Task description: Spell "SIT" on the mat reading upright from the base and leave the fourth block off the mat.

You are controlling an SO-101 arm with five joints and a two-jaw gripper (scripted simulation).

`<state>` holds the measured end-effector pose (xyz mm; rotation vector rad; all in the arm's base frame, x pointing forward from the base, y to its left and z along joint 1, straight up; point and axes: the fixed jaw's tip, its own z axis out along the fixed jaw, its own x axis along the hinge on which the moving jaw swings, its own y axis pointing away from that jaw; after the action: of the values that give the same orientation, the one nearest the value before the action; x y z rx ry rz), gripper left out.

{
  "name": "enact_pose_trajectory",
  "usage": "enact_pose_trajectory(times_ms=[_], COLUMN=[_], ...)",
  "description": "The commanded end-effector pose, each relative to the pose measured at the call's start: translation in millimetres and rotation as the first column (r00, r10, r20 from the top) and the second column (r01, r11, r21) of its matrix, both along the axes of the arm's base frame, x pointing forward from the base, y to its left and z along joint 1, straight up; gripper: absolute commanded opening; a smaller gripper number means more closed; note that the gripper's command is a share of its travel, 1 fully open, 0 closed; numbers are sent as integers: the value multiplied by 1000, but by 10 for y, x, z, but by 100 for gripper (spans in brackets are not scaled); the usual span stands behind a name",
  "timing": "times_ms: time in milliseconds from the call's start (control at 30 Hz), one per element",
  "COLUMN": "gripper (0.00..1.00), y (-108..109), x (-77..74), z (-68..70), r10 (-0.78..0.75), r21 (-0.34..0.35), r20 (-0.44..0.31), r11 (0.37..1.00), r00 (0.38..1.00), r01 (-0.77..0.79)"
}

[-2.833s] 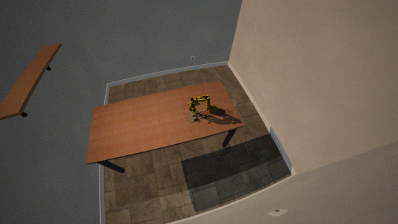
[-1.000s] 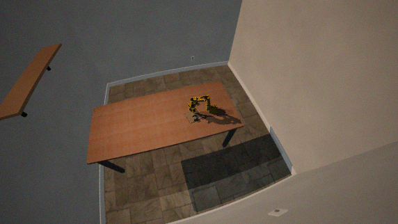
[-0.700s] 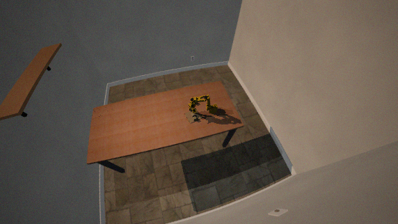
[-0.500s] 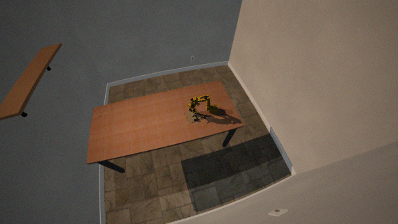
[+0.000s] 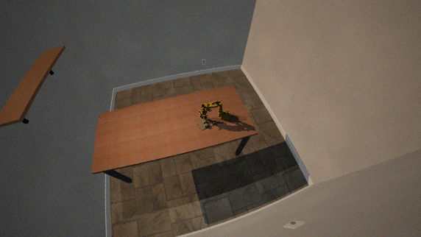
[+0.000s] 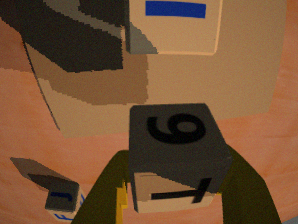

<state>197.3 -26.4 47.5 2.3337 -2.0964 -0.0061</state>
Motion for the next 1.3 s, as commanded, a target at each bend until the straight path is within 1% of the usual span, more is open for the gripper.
enact_pose_trajectory(times_ms=[0, 367, 667, 933, 1267], gripper=[0, 0, 0, 0, 0], y=[2, 2, 2, 1, 1], x=[73, 73, 76, 77, 80], z=[77, 54, 1, -6, -62], r10=[1, 1, 1, 1, 1], r21=[-7, -7, -7, -7, -7], r20=[68, 68, 68, 68, 68], r11=[1000, 1000, 1000, 1000, 1000], r00=[998, 998, 998, 998, 998], r01=[0, 0, 0, 0, 0])
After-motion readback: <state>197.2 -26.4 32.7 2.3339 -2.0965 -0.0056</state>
